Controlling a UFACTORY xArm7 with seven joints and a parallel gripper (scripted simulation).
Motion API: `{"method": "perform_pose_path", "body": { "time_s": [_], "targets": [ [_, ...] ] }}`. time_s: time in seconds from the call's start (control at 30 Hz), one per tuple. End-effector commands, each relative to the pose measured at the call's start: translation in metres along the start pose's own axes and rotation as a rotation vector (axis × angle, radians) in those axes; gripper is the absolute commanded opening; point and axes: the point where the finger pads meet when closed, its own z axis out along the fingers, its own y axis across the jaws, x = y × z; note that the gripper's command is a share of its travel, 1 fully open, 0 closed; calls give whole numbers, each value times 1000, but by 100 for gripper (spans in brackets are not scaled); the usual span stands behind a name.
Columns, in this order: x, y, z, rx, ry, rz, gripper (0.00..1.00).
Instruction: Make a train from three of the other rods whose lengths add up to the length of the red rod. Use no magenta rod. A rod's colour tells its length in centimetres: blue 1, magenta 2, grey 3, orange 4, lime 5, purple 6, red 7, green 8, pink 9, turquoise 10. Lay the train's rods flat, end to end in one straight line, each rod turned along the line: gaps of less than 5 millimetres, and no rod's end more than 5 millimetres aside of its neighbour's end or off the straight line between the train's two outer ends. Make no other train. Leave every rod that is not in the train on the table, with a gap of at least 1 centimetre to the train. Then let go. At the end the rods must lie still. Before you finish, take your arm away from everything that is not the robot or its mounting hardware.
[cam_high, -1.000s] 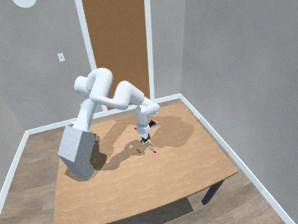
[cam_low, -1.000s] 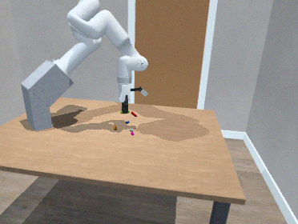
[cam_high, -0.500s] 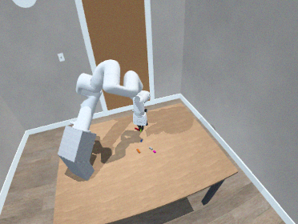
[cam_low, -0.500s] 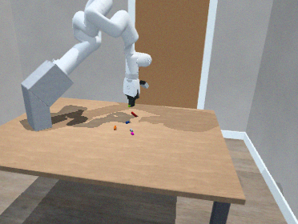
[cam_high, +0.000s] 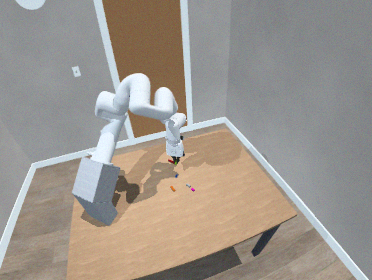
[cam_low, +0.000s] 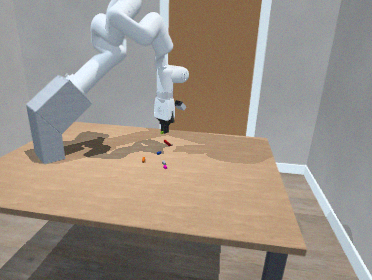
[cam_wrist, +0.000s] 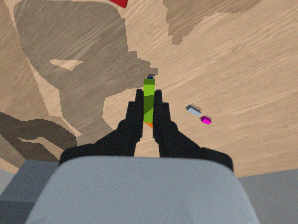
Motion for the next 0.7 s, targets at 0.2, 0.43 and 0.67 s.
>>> {"method": "perform_pose_path", "body": {
  "time_s": [0.2, 0.43, 0.67],
  "targets": [
    [0, 1, 26, -2, -1, -1, 4],
    [0, 1, 47, -2, -1, -1, 4],
    [0, 2, 71, -2, -1, -1, 4]
  ]
}}
